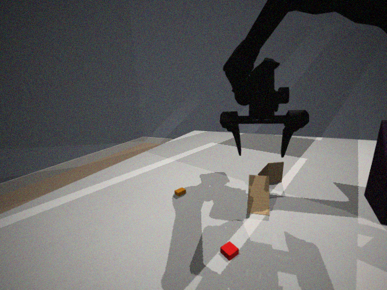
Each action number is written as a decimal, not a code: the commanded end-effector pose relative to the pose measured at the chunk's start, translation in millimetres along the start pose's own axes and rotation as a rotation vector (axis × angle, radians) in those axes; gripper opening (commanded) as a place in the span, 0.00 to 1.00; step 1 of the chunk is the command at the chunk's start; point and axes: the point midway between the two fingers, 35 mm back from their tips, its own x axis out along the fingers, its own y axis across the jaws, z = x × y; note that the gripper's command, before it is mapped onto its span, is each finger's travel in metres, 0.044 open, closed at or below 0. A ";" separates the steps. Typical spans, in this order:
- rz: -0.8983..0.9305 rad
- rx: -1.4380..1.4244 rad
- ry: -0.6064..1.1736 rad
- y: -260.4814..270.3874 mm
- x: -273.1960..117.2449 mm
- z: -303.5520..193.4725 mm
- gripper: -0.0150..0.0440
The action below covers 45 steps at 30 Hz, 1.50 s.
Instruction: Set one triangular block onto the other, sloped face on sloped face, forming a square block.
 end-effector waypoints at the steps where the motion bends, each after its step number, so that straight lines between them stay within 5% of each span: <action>1: -0.007 -0.010 -0.009 -2.4 0.7 -0.3 1.00; 45: -0.009 -0.004 0.004 -5.3 71.4 -2.5 1.00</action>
